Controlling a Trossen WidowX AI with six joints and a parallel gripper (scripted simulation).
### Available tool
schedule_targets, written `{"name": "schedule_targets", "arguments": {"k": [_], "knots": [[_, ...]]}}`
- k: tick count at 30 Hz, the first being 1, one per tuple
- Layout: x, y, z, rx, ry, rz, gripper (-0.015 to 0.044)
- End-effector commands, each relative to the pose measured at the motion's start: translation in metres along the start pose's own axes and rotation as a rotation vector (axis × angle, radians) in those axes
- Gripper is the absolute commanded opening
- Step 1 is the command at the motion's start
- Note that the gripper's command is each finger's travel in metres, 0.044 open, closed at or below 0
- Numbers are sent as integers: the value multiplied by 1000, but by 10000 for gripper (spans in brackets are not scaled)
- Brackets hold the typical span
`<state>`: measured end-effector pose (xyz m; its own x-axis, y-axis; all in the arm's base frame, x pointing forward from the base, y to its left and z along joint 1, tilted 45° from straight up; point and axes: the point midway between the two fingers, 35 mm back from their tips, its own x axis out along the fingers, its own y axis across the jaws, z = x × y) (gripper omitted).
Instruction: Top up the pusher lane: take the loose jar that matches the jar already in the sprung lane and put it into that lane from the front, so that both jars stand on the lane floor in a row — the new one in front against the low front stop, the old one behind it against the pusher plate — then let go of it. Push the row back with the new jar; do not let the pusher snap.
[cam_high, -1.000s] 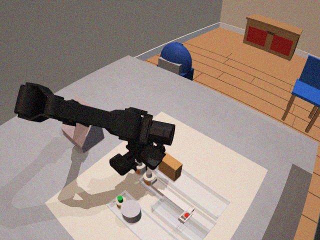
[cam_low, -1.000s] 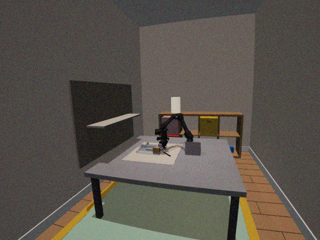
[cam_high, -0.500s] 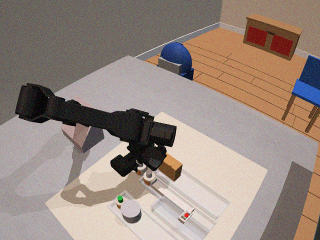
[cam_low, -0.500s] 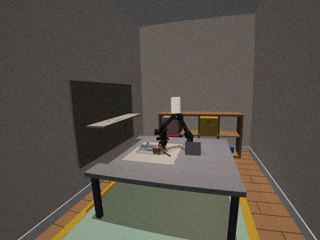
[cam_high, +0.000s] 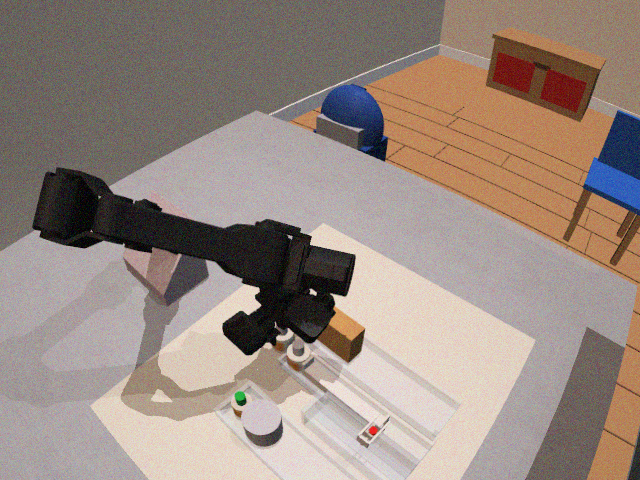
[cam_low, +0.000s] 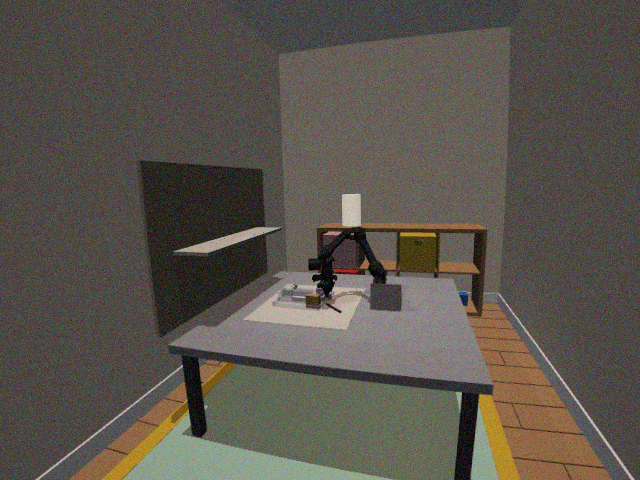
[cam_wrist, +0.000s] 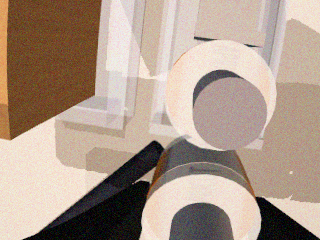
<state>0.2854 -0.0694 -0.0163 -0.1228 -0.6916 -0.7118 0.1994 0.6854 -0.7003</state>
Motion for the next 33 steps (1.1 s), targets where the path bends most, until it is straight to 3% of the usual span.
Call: {"name": "schedule_targets", "arguments": {"k": [1,33], "knots": [[-1,0,6,6,-12,-1,0],[-2,0,19,6,-13,0,0]]}}
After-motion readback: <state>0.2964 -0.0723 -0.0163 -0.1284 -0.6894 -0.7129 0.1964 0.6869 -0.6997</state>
